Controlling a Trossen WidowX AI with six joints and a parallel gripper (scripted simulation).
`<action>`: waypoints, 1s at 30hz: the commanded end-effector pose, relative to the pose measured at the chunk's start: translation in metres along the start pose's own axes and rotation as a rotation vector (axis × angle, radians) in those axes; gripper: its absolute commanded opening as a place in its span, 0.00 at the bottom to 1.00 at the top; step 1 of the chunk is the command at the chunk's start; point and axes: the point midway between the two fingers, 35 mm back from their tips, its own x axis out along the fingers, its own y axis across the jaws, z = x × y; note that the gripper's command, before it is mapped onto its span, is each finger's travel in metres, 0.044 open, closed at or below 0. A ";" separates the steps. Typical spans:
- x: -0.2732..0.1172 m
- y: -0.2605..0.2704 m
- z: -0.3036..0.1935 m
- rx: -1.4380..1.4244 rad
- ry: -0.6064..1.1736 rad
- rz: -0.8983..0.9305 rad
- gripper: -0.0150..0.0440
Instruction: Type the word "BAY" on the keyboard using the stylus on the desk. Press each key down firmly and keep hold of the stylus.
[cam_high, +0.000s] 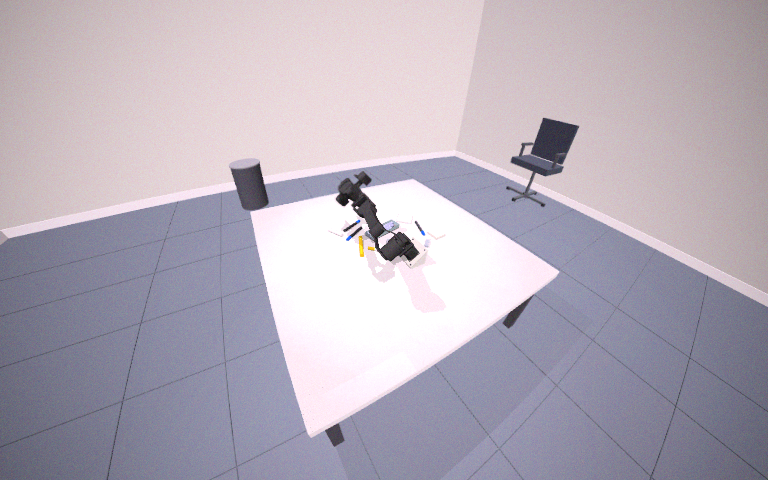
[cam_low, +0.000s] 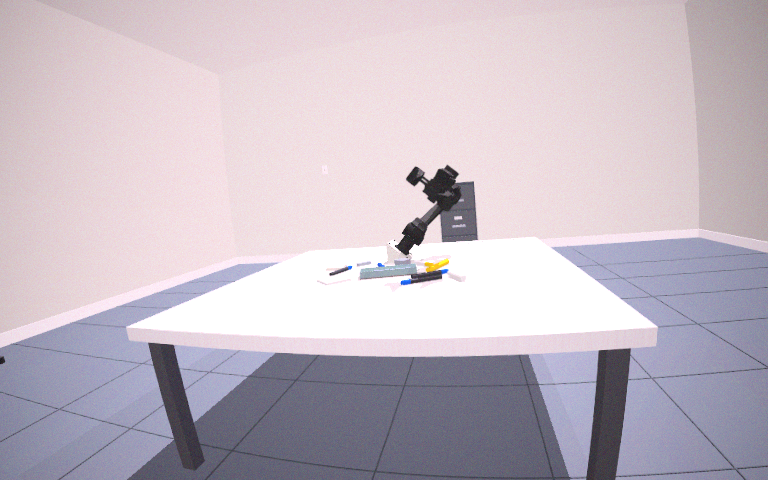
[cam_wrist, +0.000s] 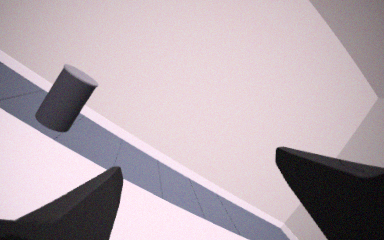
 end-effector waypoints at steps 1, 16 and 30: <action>0.001 0.000 -0.003 -0.004 0.012 0.004 0.96; -0.015 0.038 -0.208 -0.013 1.048 0.524 0.29; -0.068 0.061 -0.240 0.314 1.442 0.838 0.25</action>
